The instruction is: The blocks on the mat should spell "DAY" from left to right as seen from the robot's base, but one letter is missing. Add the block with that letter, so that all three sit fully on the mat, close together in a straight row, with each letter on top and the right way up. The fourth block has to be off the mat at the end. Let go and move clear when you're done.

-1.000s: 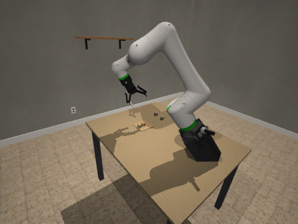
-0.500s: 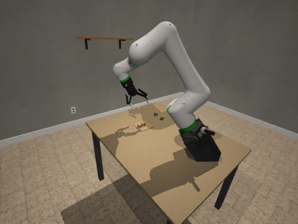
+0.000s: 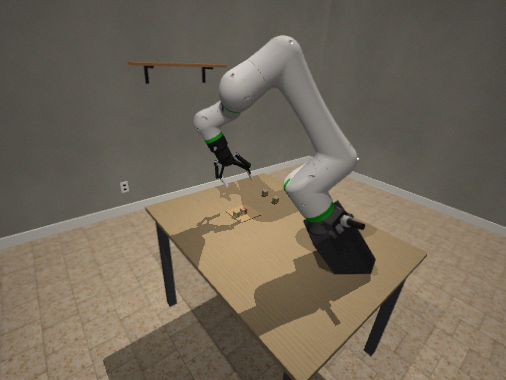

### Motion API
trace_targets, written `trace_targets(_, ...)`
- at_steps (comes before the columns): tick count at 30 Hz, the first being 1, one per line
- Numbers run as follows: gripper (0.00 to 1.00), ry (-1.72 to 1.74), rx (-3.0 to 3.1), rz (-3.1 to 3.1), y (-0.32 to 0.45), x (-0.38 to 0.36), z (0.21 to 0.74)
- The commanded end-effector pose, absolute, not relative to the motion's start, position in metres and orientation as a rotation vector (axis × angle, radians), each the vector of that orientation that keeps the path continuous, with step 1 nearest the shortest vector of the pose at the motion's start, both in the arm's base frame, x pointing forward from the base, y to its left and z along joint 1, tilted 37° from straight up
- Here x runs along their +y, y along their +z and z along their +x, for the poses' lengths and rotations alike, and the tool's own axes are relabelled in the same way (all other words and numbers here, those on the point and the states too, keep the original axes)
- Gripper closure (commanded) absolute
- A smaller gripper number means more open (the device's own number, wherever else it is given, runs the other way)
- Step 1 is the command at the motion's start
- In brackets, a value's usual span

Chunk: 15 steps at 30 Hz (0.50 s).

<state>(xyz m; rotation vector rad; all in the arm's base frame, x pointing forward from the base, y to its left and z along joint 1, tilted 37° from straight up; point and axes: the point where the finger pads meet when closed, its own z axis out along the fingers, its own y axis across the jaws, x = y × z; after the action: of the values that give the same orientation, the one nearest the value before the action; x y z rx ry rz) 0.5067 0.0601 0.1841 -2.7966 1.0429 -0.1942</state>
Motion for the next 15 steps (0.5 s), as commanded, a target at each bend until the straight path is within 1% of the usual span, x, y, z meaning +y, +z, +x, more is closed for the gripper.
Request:
trace_targets(1, 0.0, -0.207, 1.212, -2.684, 0.1689, 0.0698, 0.505)
trace_targets(14, 0.0, -0.207, 1.214, -2.682, 0.1686, 0.0699, 0.5049)
trace_targets(15, 0.0, -0.21, 1.301, -2.616, 0.1605, 0.0751, 0.5035)
